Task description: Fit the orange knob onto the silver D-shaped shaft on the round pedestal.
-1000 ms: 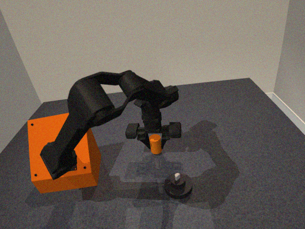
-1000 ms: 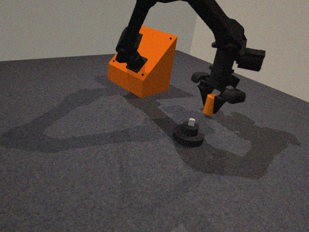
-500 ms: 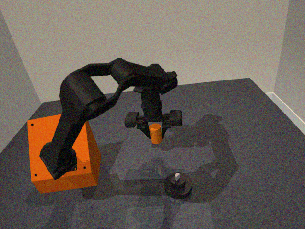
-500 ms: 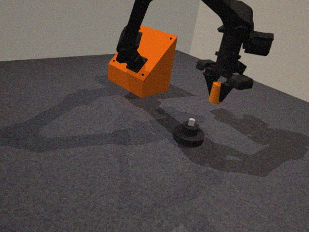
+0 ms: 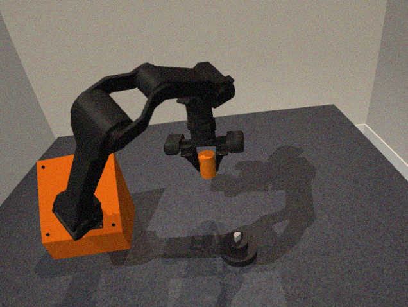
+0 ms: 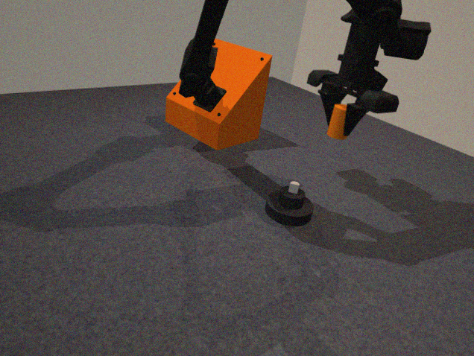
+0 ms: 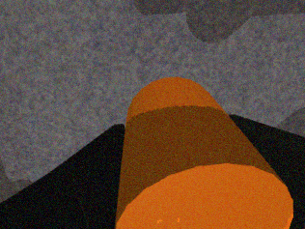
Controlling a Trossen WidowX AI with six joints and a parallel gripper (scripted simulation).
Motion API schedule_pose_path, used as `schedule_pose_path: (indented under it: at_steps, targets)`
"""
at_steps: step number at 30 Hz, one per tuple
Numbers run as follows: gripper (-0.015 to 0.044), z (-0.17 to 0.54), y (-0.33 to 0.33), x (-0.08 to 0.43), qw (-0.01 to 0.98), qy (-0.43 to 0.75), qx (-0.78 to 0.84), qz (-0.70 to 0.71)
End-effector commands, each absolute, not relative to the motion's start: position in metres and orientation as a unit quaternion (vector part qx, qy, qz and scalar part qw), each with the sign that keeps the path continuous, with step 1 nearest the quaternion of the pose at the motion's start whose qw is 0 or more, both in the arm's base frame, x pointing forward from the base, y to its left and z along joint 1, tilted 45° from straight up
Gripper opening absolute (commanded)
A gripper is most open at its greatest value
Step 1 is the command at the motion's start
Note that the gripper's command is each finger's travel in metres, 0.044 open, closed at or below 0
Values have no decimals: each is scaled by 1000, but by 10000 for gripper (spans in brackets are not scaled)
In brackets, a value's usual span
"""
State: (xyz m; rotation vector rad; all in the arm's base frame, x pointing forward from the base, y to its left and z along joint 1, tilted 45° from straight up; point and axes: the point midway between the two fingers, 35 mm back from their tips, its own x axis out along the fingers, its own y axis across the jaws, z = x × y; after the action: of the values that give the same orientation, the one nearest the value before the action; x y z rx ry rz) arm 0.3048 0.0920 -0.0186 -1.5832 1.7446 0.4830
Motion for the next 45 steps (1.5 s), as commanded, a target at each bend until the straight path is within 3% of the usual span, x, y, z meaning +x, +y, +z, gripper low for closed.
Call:
schedule_pose_path:
  at_steps: [1,13,45]
  targets:
    - [0,-10,101,305,363,676,-614,186]
    - [0,10,117,305,360,677,-614,189]
    - [0,54,33,335,366,673,-612,195]
